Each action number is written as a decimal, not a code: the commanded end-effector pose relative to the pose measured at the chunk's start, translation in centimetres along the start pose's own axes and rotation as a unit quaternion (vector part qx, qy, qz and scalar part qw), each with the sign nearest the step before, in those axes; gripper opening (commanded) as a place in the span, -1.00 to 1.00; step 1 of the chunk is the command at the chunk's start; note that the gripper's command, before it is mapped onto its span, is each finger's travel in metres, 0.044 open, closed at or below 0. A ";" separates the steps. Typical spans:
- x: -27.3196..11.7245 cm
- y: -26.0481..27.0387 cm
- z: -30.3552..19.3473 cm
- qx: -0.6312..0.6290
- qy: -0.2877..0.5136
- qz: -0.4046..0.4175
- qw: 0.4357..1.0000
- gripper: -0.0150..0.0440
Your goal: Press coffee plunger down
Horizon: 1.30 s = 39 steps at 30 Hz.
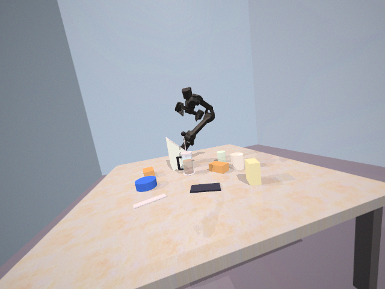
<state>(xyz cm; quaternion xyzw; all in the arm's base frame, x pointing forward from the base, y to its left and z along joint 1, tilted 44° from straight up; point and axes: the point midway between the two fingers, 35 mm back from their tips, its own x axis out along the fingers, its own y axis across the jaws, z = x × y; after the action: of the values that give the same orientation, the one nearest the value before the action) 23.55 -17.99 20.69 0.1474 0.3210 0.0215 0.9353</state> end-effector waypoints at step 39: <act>1.8 -0.9 -11.5 0.229 -0.069 0.062 0.969 1.00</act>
<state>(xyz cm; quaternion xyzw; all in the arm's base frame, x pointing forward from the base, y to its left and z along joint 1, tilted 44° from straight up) 17.53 -15.98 11.00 0.3764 0.2418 -0.0052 0.8943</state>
